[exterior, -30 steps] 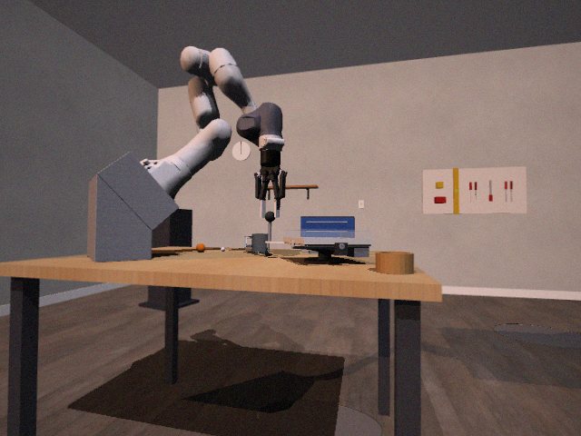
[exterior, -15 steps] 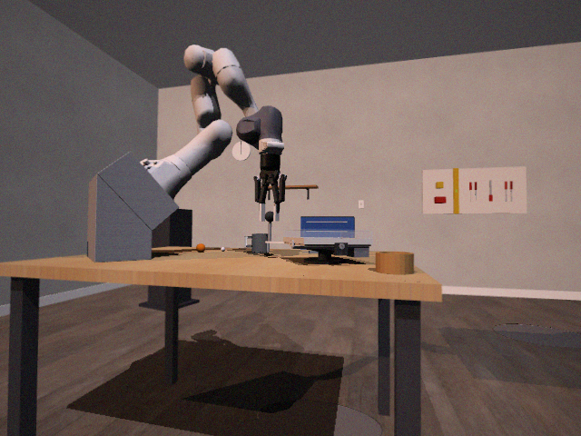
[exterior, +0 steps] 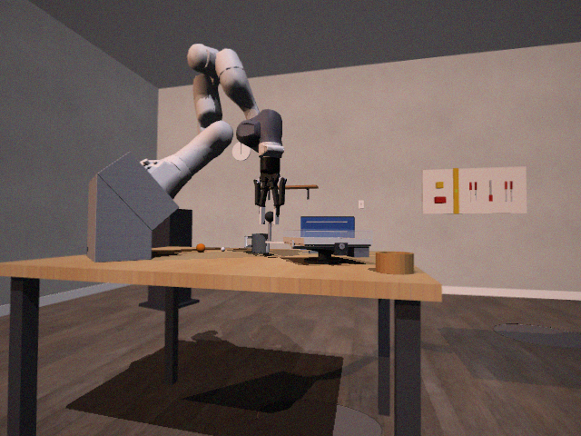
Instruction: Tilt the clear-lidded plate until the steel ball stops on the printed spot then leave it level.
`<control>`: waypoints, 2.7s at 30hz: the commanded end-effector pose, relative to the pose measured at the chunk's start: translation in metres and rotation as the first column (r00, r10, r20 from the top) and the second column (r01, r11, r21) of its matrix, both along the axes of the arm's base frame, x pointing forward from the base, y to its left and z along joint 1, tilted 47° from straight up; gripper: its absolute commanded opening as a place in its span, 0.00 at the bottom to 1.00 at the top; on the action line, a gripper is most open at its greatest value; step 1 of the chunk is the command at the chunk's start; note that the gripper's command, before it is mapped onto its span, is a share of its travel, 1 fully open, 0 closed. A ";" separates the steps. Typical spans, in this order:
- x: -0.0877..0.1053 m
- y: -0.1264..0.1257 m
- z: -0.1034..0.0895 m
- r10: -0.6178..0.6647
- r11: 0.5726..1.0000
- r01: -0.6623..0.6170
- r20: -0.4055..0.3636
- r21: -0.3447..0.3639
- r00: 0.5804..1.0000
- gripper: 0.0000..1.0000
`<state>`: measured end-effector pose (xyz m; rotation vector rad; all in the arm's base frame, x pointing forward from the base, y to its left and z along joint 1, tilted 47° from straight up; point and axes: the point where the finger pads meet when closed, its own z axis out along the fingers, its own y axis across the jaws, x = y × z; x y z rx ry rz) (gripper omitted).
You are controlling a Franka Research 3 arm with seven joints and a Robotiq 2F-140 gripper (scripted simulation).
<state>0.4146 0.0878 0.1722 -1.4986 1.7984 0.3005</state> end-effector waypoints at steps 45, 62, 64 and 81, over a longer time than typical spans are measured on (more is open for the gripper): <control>0.005 0.001 -0.002 -0.009 1.000 0.009 0.006 0.001 1.000 0.36; 0.005 0.001 -0.002 -0.009 1.000 0.009 0.006 0.001 1.000 0.00; 0.005 0.001 -0.002 -0.009 1.000 0.009 0.006 0.001 1.000 0.00; 0.005 0.001 -0.002 -0.009 1.000 0.009 0.006 0.001 1.000 0.00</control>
